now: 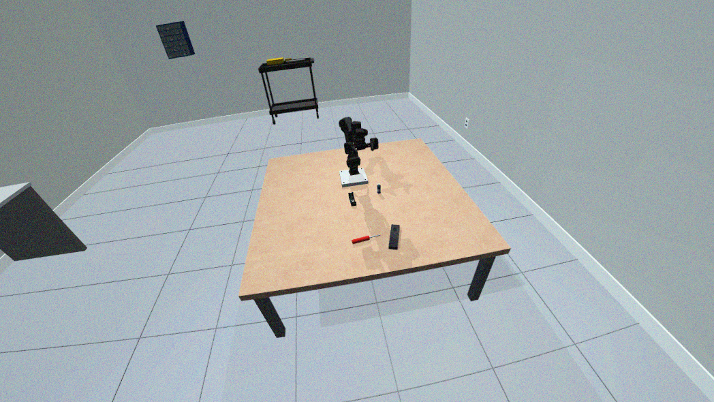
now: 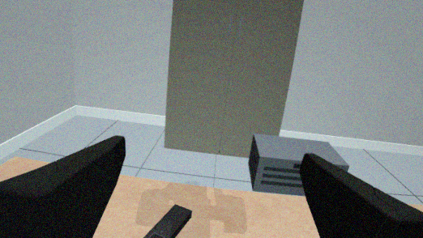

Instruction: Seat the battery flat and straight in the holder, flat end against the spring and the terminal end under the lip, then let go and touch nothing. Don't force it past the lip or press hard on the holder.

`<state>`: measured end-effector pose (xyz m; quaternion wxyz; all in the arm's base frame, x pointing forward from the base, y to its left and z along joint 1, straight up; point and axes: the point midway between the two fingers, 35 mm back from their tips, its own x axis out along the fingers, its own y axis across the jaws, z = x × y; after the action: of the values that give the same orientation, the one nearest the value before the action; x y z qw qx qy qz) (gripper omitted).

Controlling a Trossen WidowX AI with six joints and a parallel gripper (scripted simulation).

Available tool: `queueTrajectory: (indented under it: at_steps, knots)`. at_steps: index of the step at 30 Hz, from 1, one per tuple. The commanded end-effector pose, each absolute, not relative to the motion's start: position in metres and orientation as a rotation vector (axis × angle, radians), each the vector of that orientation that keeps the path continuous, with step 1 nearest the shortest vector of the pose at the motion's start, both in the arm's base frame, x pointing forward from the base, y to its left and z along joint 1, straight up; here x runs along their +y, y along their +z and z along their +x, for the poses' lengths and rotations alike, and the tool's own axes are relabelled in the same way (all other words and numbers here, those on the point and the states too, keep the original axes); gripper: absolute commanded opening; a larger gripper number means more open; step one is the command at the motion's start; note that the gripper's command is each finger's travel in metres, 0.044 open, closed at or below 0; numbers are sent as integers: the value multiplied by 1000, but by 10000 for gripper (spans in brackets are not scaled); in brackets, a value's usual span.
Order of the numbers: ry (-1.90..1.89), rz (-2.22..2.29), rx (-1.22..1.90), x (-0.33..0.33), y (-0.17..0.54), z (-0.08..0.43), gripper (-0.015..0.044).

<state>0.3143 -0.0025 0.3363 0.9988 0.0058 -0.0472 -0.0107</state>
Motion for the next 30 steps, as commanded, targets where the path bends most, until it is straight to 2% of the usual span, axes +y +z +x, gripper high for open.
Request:
queueTrajectory:
  at_steps: [1,8,15,18,30]
  knots:
    - [-19,11,-78,-2,334,316,374]
    - [84,-52,567,30,230,343,190]
    - [200,-171,1281,54,149,296,6]
    - [234,-219,1513,58,138,271,0]
    - [236,-222,1530,59,127,271,0]
